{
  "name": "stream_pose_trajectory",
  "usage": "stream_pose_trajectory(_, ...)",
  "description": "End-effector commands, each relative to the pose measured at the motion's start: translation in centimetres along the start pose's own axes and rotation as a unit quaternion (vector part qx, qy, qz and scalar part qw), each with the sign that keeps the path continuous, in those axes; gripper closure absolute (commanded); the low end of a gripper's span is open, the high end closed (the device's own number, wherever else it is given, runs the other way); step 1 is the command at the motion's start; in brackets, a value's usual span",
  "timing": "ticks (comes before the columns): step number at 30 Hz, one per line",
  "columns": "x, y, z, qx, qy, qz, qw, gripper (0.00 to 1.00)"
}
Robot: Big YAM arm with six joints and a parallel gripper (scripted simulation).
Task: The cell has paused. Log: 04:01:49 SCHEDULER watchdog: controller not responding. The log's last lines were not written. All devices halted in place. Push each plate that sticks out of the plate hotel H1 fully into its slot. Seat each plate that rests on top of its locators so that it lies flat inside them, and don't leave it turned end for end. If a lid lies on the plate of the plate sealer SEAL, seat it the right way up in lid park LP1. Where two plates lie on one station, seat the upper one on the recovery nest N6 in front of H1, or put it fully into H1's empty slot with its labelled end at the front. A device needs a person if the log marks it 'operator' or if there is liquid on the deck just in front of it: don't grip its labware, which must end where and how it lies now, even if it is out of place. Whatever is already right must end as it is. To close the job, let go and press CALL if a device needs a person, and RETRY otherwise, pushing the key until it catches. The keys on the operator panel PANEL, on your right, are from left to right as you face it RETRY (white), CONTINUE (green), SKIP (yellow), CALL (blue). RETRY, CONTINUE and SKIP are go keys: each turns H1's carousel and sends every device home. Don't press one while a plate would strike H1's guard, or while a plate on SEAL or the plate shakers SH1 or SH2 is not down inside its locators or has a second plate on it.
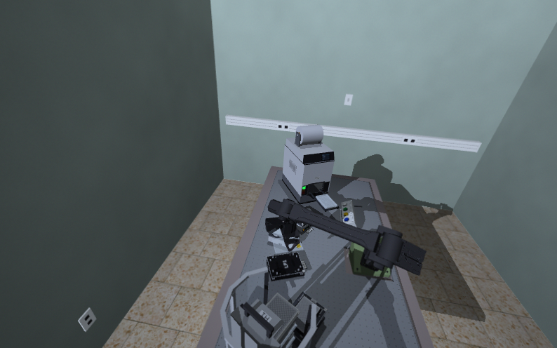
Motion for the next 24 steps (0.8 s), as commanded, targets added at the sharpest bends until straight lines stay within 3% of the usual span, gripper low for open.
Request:
stream_pose_trajectory(1, -0.1, 1.0, 1.0, 0.000, 0.005, -0.004, 1.000, 0.18)
stream_pose_trajectory(24, 0.0, 0.4, 3.7, -0.003, 0.012, 0.003, 1.000, 0.18)
Point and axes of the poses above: the point where the finger pads meet when closed, its own z axis out along the fingers, its own y axis across the jaws, x = y × z, the point moved 6 cm from there along -z, back along the fingers, and after that the axes turned 15 degrees about z, right-handed, at the moved point
